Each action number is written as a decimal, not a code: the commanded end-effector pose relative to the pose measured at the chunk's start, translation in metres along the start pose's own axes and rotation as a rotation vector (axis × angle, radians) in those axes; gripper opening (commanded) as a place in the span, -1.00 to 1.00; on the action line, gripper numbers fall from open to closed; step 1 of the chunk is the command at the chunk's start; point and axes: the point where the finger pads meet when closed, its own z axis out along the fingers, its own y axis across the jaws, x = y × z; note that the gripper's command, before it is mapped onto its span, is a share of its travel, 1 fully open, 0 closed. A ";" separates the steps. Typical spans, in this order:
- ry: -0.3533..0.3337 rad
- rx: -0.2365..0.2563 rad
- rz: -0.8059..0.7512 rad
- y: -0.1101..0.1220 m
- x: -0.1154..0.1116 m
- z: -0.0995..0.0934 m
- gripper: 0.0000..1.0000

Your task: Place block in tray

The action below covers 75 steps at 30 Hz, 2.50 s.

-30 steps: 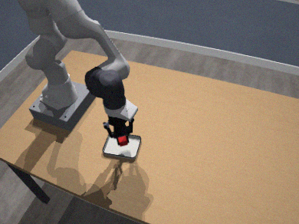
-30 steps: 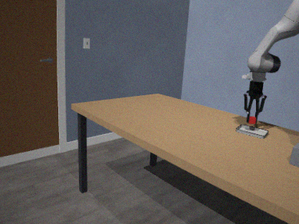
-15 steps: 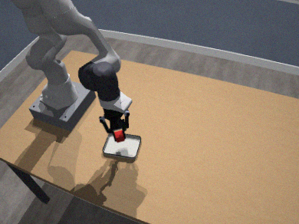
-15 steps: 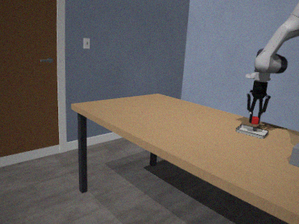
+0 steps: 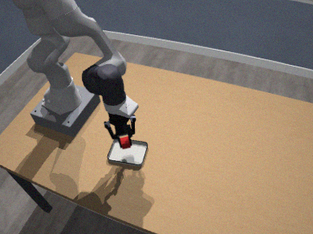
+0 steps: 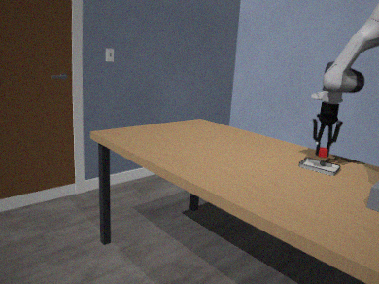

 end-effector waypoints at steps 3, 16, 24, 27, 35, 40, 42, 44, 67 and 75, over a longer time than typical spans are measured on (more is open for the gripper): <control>0.006 0.003 0.013 -0.001 0.001 -0.002 -0.80; 0.006 0.003 0.013 -0.001 0.001 -0.002 -0.80; 0.006 0.003 0.013 -0.001 0.001 -0.001 -0.80; 0.006 0.003 0.014 -0.001 0.001 0.000 -0.80; 0.007 0.001 0.015 -0.002 0.002 0.012 -0.80; 0.007 0.001 0.015 -0.002 0.002 0.026 -0.80; 0.007 0.001 0.015 -0.002 0.002 0.026 -0.80; 0.007 0.001 0.015 -0.002 0.002 0.031 -0.80; 0.007 0.001 0.015 -0.002 0.002 0.053 -0.80; 0.007 0.001 0.015 -0.002 0.002 0.053 -0.80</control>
